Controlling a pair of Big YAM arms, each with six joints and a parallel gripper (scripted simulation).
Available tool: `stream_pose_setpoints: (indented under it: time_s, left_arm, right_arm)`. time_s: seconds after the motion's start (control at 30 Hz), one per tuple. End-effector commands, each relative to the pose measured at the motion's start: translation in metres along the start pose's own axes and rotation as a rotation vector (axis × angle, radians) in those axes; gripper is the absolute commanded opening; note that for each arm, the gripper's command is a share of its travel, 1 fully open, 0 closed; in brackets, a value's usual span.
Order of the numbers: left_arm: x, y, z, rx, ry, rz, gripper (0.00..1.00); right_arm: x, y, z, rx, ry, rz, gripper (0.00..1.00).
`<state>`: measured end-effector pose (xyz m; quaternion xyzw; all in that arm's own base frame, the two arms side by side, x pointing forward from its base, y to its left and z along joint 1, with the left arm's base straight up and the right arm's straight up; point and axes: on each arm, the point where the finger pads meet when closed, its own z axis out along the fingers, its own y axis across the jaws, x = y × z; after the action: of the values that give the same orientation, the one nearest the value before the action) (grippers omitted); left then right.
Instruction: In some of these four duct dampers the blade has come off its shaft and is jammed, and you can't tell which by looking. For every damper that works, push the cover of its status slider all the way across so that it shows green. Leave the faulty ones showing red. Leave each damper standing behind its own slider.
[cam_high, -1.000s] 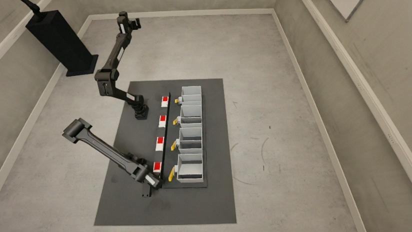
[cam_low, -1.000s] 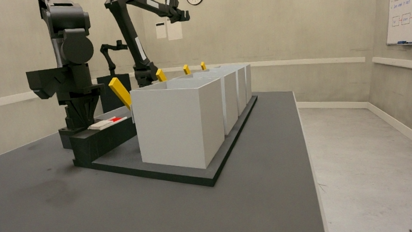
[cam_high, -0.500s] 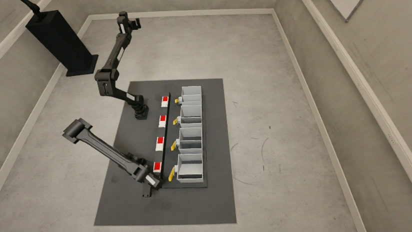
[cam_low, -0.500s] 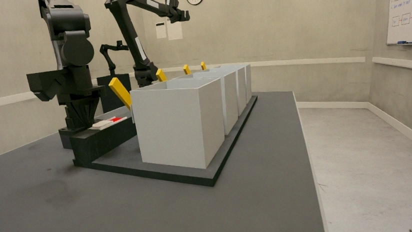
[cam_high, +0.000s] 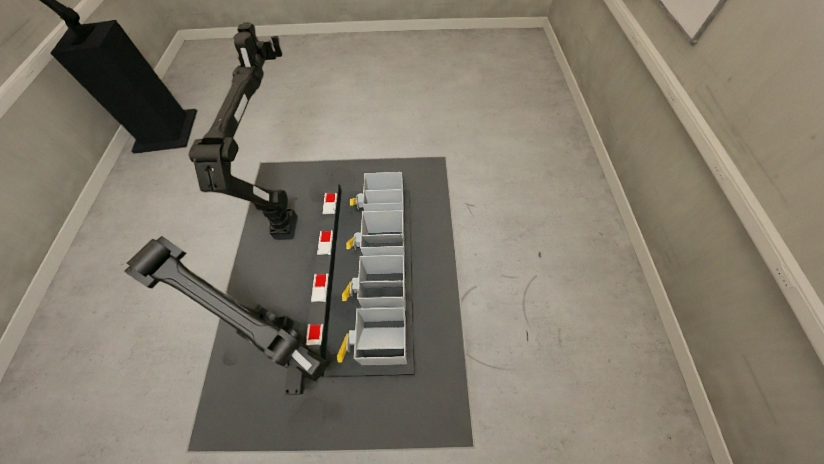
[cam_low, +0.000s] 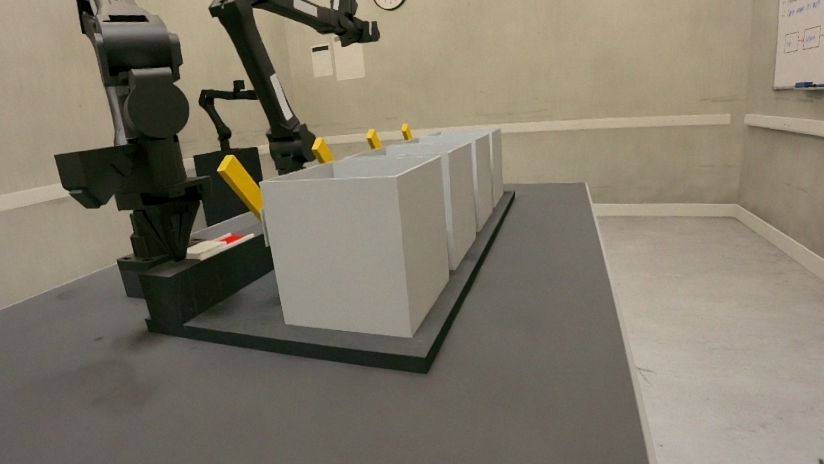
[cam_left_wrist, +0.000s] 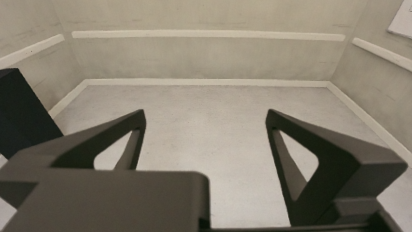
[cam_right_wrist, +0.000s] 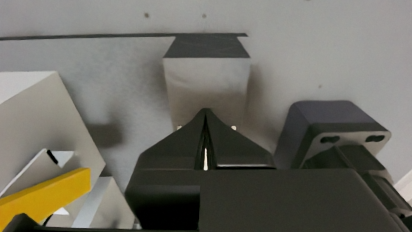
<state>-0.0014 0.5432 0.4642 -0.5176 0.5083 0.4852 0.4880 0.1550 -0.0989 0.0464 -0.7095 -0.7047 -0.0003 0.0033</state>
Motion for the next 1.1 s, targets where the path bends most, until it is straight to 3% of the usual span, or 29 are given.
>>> stream_pose_setpoints:
  time_s: [0.0,1.07]
  left_arm:
    - [-0.0364,0.0032,-0.0002,-0.003,-0.053,0.012,1.00]
    - [-0.0364,0.0032,-0.0002,-0.003,-0.053,0.012,1.00]
  right_arm:
    - [-0.0105,0.0157,-0.0130,-0.037,-0.028,0.003,0.00]
    - [-0.0057,0.0128,-0.0109,-0.032,-0.024,0.003,0.00]
